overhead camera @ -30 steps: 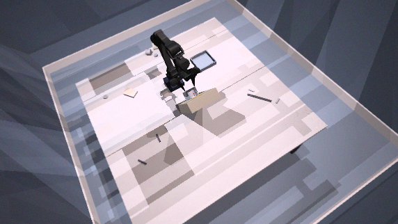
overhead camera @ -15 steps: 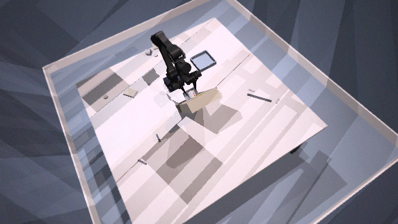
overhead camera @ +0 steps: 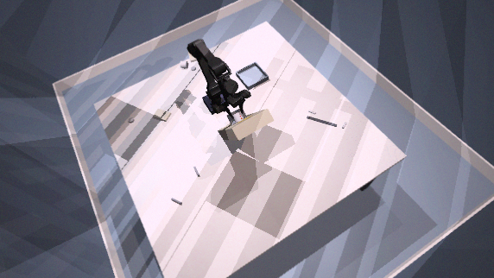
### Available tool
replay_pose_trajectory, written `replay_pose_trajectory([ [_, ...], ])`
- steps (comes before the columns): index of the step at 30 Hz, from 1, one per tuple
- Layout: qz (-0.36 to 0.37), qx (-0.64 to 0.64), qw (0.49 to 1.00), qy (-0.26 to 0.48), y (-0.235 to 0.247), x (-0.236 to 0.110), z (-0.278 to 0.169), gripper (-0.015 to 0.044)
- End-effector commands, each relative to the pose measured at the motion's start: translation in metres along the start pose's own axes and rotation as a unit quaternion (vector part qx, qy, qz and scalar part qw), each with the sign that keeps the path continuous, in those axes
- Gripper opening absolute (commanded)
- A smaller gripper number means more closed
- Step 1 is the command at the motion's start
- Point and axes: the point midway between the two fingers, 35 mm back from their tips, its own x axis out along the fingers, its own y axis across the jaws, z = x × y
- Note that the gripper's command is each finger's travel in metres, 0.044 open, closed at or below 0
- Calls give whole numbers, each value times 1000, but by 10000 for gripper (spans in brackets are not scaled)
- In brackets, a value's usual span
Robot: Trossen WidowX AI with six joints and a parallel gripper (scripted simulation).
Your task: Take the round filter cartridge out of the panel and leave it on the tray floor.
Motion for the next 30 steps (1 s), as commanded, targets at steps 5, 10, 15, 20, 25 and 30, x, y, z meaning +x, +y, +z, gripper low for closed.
replay_pose_trajectory([
  [5, 0, 0, 1000, 0, 0, 0, 0, 192],
  [10, 0, 0, 1000, 0, 0, -1, 2, 61],
  [15, 1, 0, 1000, 0, 0, -7, 16, 0],
  [20, 1, 0, 1000, 0, 0, -11, 23, 0],
  [25, 1, 0, 1000, 0, 0, -30, 26, 0],
  [30, 1, 0, 1000, 0, 0, -51, 29, 0],
])
